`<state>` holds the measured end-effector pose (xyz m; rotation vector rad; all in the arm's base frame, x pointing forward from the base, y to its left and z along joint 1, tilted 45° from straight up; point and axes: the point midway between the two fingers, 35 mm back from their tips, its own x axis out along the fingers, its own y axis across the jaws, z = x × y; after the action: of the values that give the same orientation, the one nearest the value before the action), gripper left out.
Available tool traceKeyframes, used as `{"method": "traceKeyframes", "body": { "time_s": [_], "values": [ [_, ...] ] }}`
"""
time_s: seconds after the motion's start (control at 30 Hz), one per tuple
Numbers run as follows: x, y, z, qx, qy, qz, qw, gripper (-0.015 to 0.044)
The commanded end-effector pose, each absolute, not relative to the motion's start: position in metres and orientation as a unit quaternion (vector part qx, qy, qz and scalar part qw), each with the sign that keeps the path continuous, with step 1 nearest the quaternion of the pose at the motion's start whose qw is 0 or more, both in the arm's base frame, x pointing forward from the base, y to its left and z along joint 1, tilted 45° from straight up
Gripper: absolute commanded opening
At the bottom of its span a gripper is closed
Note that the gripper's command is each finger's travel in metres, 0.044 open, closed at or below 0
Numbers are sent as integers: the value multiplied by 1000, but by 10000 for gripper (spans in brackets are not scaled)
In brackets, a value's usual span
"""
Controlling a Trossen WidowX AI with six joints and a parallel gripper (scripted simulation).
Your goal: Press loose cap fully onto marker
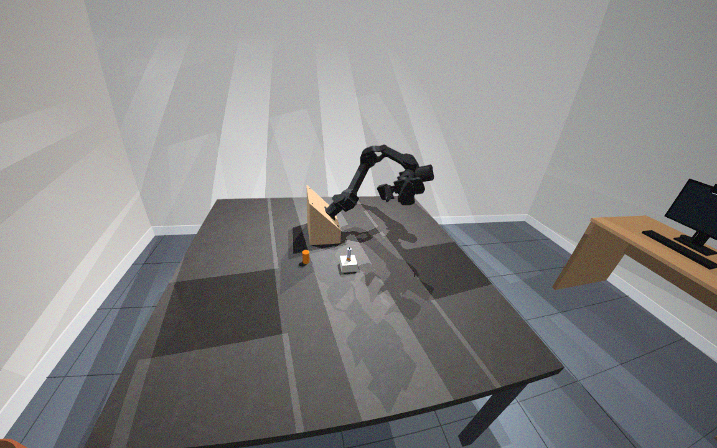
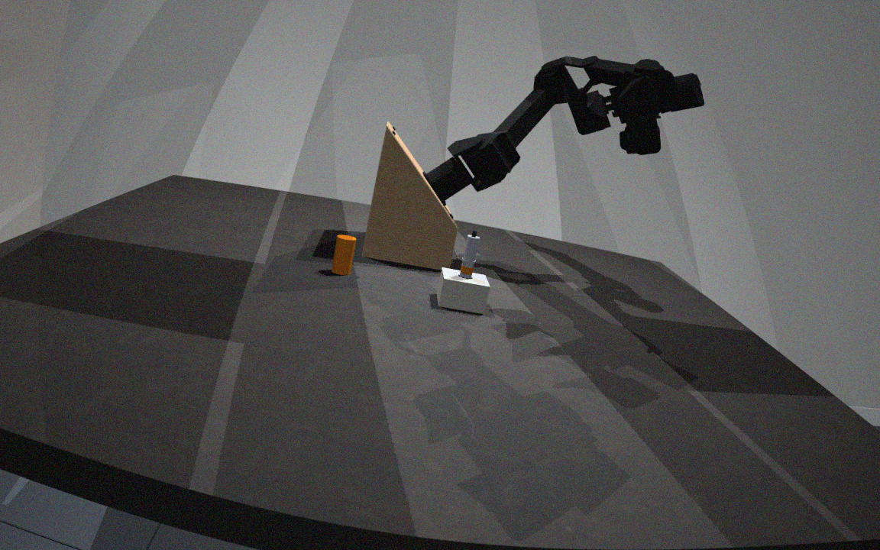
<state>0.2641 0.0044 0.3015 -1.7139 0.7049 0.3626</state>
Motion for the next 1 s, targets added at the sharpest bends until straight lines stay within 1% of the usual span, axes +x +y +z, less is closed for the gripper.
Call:
{"method": "traceKeyframes", "body": {
  "time_s": [0.0,0.1,0.23,0.37,0.53,0.73,0.8,0.87,0.97],
  "values": [
    [292,-17,238,-654,402,212,605,246],
    [300,-35,197,-588,462,241,618,246],
    [300,-61,143,-489,537,270,633,246],
    [291,-83,89,-358,600,295,652,246],
    [266,-102,24,-149,657,307,672,246],
    [225,-110,-38,141,673,286,667,246],
    [220,-112,-53,215,666,274,660,246],
    [217,-113,-63,261,659,266,653,246],
    [217,-113,-64,267,658,265,652,246]
  ]
}}
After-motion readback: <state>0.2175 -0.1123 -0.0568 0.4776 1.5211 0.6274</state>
